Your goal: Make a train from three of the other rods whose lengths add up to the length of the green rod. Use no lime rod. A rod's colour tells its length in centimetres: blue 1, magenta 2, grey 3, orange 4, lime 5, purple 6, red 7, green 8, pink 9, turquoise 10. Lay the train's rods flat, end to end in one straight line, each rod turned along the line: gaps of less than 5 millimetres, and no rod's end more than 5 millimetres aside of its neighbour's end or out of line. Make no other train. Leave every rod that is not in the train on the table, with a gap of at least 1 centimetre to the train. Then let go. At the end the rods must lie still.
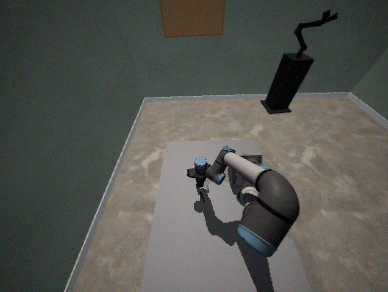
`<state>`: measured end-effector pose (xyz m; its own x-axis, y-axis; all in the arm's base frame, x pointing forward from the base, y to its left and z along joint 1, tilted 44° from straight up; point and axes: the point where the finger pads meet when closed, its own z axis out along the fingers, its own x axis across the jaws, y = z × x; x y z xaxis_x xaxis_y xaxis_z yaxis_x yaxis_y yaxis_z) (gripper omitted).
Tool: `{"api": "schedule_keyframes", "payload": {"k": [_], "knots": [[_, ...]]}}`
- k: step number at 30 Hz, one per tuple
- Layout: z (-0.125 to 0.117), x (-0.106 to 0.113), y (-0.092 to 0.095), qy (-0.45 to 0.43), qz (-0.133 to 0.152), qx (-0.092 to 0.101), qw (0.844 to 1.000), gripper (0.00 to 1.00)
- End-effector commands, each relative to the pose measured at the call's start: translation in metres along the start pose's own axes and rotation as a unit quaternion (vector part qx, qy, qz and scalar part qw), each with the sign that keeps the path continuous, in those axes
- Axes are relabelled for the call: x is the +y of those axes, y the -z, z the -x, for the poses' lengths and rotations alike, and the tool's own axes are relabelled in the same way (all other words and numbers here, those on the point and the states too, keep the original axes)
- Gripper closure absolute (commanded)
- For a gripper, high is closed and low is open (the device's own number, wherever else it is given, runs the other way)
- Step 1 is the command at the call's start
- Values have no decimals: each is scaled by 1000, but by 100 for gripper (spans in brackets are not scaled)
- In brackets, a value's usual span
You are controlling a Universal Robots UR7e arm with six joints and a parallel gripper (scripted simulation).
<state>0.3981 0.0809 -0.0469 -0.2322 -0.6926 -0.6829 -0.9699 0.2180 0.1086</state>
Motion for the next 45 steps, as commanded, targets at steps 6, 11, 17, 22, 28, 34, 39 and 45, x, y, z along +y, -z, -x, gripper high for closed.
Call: {"api": "schedule_keyframes", "payload": {"k": [6,11,17,22,28,34,39,45], "knots": [[0,0,0,0,-1,0,1000,76],[0,0,0,0,-1,0,1000,76],[0,0,0,0,-1,0,1000,76],[0,0,0,0,-1,0,1000,76],[0,0,0,0,-1,0,1000,64],[0,0,0,0,-1,0,1000,52],[0,0,0,0,-1,0,1000,46],[0,0,0,0,-1,0,1000,46]]}}
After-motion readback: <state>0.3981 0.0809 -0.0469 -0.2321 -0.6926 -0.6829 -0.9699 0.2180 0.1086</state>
